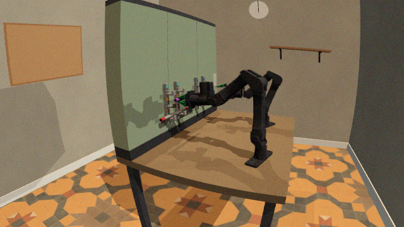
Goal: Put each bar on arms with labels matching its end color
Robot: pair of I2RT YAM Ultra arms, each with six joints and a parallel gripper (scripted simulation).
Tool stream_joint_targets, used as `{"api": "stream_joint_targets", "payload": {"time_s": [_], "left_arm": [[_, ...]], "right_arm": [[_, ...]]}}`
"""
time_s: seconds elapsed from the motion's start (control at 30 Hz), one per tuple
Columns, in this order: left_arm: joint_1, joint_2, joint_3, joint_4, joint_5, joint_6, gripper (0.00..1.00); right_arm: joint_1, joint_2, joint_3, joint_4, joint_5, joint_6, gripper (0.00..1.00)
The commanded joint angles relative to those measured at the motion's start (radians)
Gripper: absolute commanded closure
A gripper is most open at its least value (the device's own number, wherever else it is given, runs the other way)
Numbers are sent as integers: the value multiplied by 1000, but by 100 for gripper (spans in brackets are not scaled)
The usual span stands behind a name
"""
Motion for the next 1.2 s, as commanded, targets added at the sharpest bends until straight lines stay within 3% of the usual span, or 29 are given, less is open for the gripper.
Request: {"api": "stream_joint_targets", "payload": {"time_s": [0.0, 1.17], "left_arm": [[-26, 4, -2, 56, -36, -15, 100], [-195, 51, 64, 39, -205, -16, 100]], "right_arm": [[-10, -29, -5, -5, -8, 10, 0], [-10, -29, -5, -5, -8, 10, 0]]}}
